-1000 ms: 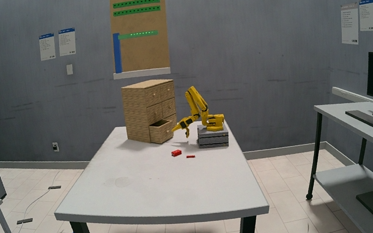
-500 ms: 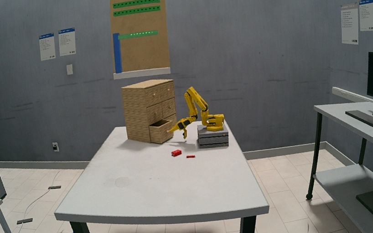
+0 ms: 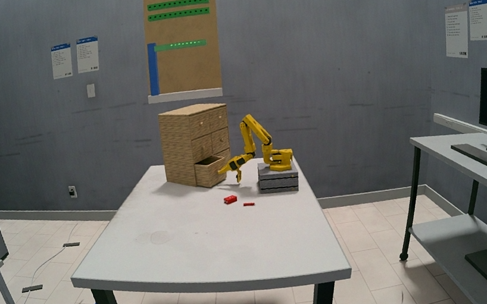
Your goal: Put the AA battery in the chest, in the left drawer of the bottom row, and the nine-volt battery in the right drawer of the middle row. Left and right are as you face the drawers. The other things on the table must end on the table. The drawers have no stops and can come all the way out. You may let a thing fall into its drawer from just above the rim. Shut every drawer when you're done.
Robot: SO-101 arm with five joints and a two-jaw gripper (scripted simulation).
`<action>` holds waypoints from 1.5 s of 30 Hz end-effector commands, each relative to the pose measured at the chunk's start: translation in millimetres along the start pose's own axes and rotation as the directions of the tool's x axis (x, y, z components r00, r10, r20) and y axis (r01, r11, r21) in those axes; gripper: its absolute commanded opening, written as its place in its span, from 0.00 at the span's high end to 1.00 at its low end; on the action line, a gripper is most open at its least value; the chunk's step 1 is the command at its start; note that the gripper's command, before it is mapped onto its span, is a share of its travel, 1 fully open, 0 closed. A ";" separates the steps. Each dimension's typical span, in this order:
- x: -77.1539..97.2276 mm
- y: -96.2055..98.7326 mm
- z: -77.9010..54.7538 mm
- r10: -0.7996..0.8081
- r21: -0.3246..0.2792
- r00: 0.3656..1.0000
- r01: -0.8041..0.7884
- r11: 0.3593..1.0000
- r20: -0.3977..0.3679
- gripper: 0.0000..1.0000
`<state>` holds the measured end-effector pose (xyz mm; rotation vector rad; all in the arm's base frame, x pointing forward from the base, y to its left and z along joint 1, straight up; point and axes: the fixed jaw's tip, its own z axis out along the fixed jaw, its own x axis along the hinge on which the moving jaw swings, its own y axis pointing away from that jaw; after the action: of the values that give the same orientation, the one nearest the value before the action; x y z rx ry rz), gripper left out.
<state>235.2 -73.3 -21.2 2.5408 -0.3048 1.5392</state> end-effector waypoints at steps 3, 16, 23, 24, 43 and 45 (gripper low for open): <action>-3.8 1.5 0.9 0.016 -0.006 1.000 -0.016 1.000 0.015 0.79; -4.1 2.8 7.1 0.019 -0.010 1.000 -0.019 1.000 0.015 0.79; -4.3 2.9 7.1 0.019 -0.010 1.000 -0.019 1.000 0.015 0.79; -4.6 3.0 7.2 0.020 -0.011 1.000 -0.019 1.000 0.015 0.79; -9.1 4.5 7.8 0.023 -0.017 1.000 -0.022 1.000 0.015 0.79; -9.1 4.5 7.8 0.023 -0.017 1.000 -0.022 1.000 0.015 0.79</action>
<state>237.3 -77.1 -31.2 2.5477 -0.3222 1.5162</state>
